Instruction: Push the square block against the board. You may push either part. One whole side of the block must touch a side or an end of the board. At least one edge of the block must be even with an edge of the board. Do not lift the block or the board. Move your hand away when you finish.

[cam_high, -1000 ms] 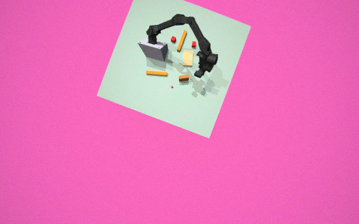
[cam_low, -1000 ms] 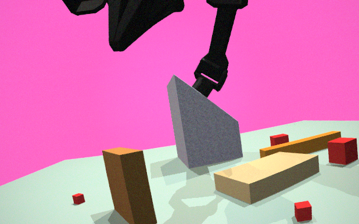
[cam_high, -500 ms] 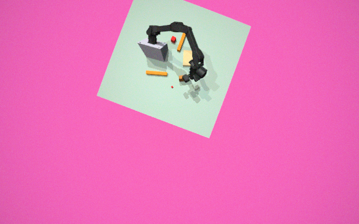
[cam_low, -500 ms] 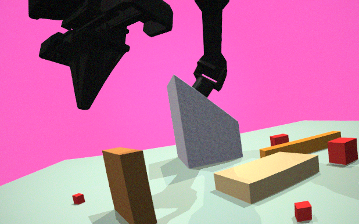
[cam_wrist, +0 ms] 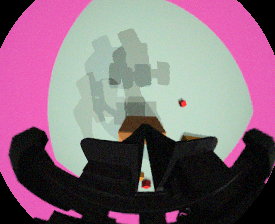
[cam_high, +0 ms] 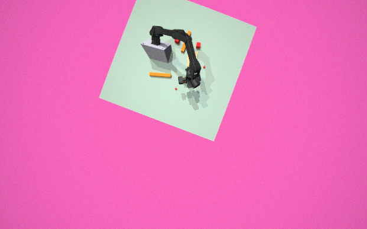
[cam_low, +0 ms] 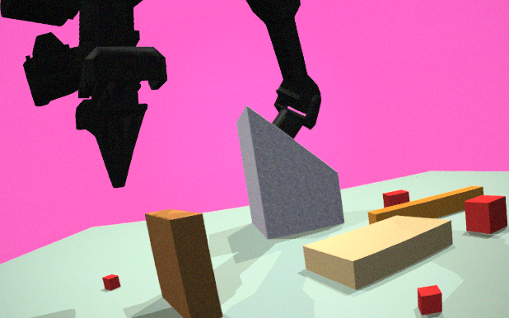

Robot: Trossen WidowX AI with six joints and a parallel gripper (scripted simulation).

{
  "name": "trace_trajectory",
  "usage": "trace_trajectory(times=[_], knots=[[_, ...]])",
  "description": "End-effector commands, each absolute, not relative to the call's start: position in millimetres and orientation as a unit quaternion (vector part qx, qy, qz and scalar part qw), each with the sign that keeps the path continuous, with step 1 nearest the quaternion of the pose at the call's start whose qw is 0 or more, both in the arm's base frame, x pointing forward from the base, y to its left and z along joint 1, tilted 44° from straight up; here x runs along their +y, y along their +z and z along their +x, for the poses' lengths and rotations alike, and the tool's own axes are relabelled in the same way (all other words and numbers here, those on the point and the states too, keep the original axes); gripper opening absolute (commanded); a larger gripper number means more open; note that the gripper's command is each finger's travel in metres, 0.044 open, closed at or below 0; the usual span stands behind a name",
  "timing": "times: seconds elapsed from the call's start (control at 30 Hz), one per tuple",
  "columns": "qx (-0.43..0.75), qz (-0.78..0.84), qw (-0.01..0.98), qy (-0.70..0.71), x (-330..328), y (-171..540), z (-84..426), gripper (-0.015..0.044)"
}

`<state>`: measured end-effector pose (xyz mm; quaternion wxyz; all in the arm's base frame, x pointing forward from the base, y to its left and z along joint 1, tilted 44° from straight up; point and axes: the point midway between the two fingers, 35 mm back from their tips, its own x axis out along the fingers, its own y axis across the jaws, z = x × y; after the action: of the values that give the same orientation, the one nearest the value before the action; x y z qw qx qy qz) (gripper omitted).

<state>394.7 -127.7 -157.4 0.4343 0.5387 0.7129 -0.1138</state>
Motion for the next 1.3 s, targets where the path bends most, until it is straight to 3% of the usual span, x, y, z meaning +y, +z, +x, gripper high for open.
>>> trace_trajectory(times=[0.0, 0.17, 1.27], knots=[[0.714, 0.545, 0.423, -0.117, -123, -160, 394, 0.0000], [0.715, 0.545, 0.423, -0.116, -90, -194, 392, 0.0000], [0.715, 0.545, 0.422, -0.116, -66, -171, 376, 0.0000]])
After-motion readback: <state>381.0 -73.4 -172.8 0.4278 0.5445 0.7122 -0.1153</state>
